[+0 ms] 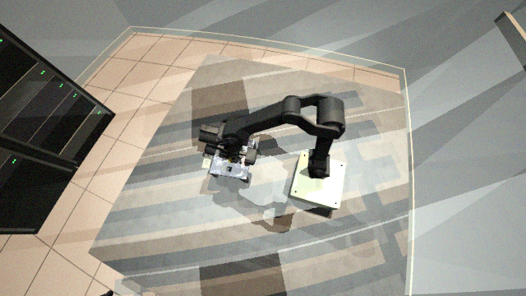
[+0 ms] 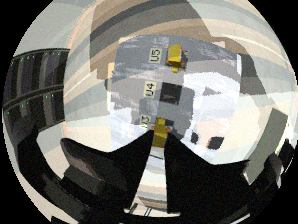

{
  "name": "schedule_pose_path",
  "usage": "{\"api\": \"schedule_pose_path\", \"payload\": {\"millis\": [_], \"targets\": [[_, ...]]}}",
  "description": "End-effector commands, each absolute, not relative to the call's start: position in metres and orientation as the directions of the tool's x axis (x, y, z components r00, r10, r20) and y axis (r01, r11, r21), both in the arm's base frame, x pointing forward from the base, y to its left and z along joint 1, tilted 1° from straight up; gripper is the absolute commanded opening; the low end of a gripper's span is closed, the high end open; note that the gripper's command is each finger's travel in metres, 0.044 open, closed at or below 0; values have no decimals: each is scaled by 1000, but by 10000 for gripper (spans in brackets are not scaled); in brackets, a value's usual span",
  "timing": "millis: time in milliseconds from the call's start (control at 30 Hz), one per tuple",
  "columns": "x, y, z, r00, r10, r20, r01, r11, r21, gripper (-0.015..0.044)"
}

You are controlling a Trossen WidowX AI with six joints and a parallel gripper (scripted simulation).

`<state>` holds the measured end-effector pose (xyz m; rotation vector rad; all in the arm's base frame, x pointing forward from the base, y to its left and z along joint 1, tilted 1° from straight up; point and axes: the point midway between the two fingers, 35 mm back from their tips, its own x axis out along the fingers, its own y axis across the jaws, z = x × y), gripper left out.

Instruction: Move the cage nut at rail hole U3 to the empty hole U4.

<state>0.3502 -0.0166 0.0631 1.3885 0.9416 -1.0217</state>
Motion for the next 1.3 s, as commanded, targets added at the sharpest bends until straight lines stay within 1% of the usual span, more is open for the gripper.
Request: {"api": "schedule_pose_path", "payload": {"millis": [0,1267], "targets": [[351,-16,64,308,-6,-951,949,-69,308,38],[352,-16,67,285,-4,-959,956,-70,285,38]]}}
